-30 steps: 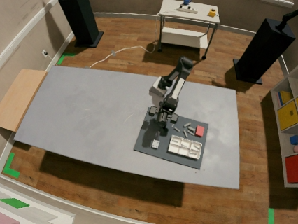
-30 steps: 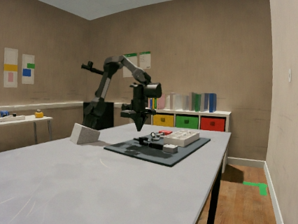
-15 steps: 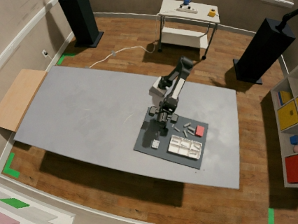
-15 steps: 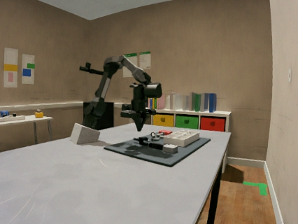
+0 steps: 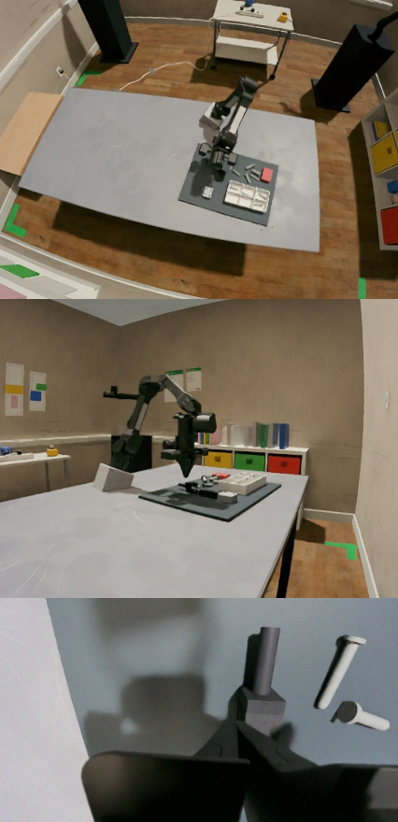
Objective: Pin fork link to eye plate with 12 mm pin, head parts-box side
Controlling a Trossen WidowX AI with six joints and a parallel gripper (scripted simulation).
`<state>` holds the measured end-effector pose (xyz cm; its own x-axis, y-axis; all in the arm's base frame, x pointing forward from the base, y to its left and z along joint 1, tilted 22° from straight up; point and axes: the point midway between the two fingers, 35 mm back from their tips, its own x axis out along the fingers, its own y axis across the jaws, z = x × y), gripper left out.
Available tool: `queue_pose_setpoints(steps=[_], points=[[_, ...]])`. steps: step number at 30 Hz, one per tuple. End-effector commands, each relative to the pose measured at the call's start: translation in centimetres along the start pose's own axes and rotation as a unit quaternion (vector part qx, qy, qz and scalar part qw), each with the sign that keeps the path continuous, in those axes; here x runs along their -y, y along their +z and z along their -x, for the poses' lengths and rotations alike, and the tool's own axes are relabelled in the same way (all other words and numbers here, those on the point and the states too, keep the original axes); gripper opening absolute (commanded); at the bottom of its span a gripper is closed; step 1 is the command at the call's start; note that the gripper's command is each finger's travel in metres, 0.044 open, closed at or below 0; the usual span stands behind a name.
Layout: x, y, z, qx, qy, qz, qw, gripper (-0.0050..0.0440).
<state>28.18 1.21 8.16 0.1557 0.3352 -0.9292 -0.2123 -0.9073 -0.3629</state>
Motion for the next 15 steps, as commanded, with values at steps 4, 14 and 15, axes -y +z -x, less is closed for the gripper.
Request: queue_pose_setpoints(steps=[4, 14, 15], points=[[0.0, 0.0, -0.7, -0.002, 0.001, 0.0, 1.0, -0.005], [0.0, 0.0, -1.7, -0.002, 0.001, 0.0, 1.0, -0.005], [0.0, 0.0, -1.8, -0.002, 0.001, 0.0, 1.0, -0.005]])
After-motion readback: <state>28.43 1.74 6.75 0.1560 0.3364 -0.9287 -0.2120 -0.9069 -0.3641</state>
